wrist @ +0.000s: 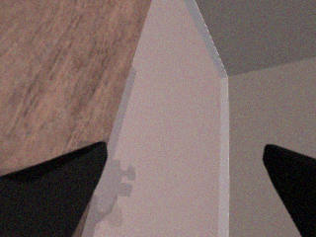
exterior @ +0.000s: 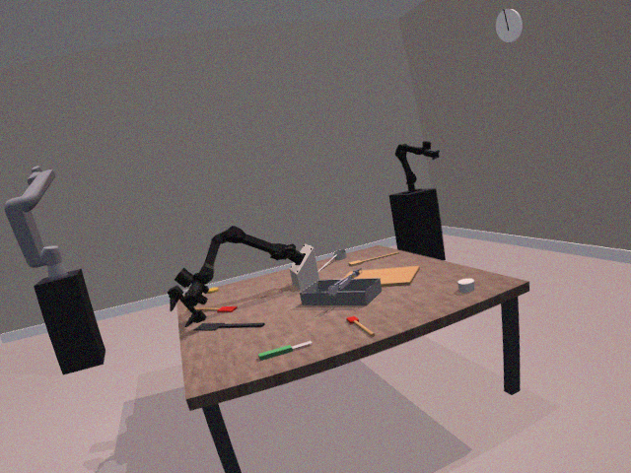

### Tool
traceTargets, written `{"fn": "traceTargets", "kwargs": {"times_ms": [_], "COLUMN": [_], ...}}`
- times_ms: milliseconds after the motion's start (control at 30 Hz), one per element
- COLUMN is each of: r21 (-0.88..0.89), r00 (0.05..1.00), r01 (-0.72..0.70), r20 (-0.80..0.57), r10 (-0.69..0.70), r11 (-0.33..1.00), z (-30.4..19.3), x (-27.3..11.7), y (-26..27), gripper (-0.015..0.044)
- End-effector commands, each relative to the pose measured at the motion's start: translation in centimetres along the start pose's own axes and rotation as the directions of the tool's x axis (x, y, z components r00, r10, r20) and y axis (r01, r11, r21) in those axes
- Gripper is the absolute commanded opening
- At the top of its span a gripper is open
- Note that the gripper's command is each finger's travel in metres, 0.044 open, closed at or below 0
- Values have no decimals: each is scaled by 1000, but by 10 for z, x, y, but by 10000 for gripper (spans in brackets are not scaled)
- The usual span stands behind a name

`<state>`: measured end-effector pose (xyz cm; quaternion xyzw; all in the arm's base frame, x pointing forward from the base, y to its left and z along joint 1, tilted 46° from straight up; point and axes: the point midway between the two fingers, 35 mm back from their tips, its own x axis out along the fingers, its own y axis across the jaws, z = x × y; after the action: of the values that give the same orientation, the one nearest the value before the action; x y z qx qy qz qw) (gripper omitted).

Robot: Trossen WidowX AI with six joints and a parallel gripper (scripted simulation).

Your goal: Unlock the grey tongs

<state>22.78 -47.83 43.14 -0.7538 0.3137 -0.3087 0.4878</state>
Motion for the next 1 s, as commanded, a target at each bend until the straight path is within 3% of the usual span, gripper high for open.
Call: {"fn": "traceTargets", "kwargs": {"times_ms": [0,267,500,967], "r21": [58,117,41,-297], "r00": [993,954,856,546], "r01": [-82,-255,-452,-703], "r20": [94,192,300,356], "r10": [76,230,420,758], "r11": [995,960,891,646], "z": [65,151,242,409], "x": [14,28,16,-80], "y": [13,51,97,172], "gripper": [440,440,440,440]}}
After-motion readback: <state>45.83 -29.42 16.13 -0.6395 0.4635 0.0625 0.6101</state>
